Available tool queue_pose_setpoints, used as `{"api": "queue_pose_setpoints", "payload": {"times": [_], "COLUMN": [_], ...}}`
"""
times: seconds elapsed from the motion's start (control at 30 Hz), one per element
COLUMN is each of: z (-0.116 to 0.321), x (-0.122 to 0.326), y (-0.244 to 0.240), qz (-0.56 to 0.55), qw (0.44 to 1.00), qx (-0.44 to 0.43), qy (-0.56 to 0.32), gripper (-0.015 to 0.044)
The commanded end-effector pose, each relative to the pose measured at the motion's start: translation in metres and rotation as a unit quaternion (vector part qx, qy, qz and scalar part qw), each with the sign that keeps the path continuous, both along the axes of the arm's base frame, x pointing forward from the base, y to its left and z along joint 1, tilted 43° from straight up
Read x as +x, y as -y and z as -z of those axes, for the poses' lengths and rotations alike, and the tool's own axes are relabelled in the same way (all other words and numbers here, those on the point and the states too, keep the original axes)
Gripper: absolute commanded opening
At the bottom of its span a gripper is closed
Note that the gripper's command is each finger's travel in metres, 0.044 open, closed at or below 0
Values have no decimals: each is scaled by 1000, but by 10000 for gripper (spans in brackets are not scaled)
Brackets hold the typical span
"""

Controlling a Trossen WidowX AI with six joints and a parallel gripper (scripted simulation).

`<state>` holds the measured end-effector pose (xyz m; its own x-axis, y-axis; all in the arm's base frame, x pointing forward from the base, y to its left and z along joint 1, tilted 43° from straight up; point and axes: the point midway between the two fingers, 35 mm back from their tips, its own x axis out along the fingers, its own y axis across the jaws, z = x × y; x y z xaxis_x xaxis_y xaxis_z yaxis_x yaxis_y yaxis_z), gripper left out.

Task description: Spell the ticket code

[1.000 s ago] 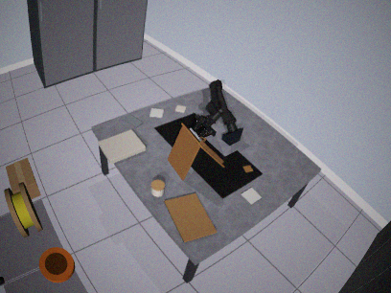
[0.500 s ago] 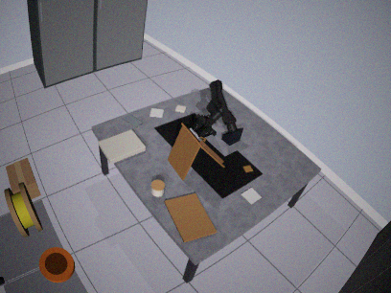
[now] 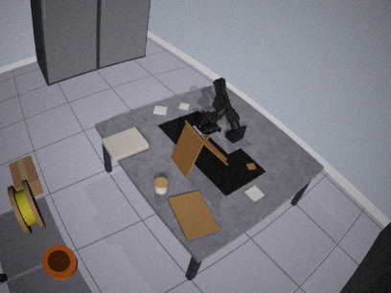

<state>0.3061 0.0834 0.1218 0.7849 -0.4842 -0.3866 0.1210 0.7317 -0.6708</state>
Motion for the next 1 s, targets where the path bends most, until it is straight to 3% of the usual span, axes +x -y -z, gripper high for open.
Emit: {"api": "queue_pose_setpoints", "payload": {"times": [0.0,0.97], "z": [-1,-4], "x": [-3,-18], "y": [-2,-9], "qz": [0,0], "qw": [1000,1000], "qx": [0,1], "qy": [2,2], "gripper": [295,295]}}
